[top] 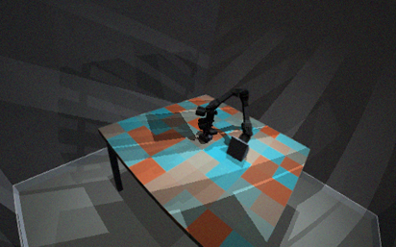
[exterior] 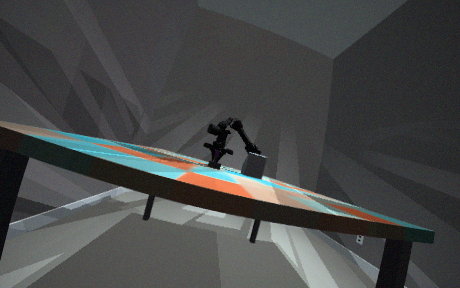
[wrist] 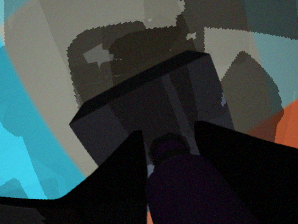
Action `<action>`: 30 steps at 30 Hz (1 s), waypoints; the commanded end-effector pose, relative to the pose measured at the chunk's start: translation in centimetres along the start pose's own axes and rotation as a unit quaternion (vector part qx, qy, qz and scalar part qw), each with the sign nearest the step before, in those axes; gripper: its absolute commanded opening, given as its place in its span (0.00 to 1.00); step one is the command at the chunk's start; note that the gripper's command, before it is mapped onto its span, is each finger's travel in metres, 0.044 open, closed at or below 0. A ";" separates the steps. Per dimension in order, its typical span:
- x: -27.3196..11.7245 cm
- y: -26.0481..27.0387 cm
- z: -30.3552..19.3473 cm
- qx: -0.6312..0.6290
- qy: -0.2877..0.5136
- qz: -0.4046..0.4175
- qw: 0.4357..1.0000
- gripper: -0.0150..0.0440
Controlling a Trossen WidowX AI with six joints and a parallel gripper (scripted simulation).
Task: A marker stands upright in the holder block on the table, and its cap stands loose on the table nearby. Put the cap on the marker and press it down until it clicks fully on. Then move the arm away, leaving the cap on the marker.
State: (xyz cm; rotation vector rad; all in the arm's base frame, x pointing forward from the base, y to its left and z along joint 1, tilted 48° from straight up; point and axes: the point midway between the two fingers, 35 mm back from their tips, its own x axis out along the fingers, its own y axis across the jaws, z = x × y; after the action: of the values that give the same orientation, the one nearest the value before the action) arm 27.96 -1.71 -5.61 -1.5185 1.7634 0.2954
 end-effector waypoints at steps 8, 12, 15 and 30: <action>0.0 0.0 0.0 0.001 -0.001 0.001 1.000 0.70; 0.0 0.0 0.0 0.001 -0.001 0.001 1.000 0.88; 0.0 0.0 0.0 0.001 -0.001 0.001 1.000 1.00; -7.7 -0.4 0.3 0.001 -0.003 -0.005 1.000 1.00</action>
State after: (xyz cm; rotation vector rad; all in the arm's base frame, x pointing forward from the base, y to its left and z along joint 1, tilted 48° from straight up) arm 28.46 3.81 -1.10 -1.5356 1.7395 0.2980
